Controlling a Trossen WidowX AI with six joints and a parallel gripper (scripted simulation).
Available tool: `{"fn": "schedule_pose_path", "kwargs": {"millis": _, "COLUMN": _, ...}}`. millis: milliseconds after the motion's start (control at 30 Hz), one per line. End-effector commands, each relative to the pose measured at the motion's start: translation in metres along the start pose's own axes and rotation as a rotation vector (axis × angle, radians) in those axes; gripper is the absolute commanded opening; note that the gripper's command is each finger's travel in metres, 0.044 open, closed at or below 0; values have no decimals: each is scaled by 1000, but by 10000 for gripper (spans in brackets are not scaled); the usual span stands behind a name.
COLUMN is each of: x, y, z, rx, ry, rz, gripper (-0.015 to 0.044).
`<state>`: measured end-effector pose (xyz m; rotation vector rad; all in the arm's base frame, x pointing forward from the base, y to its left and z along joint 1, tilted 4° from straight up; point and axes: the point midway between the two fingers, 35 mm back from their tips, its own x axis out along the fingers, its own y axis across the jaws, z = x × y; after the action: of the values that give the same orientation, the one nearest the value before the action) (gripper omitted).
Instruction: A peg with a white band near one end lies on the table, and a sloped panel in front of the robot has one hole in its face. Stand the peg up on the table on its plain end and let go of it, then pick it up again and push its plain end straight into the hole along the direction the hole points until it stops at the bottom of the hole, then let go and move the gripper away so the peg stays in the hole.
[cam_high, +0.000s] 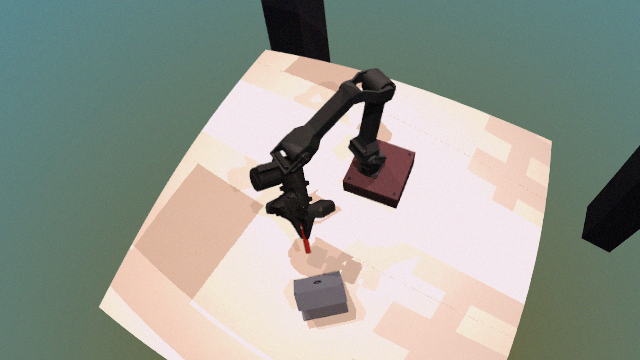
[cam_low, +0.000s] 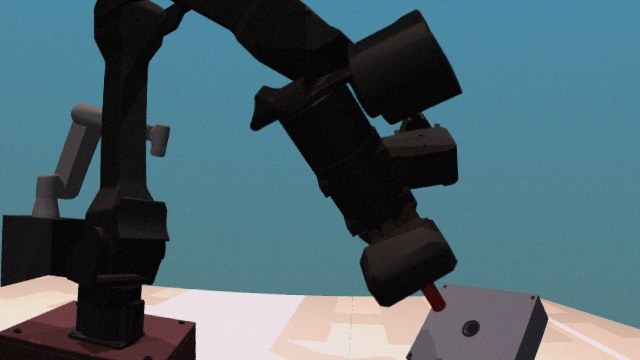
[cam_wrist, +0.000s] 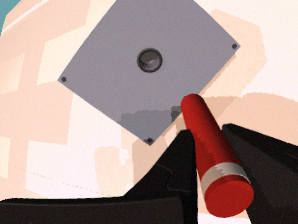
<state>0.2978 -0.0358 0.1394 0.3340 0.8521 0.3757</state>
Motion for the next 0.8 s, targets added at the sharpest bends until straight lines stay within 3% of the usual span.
{"fn": "schedule_pose_path", "kwargs": {"millis": 0, "x": 7, "y": 2, "z": 2, "rx": 10, "ry": -9, "rz": 15, "gripper": 0}}
{"fn": "schedule_pose_path", "kwargs": {"millis": 767, "x": 39, "y": 12, "z": 10, "rx": 41, "ry": -48, "rz": 66, "gripper": 0}}
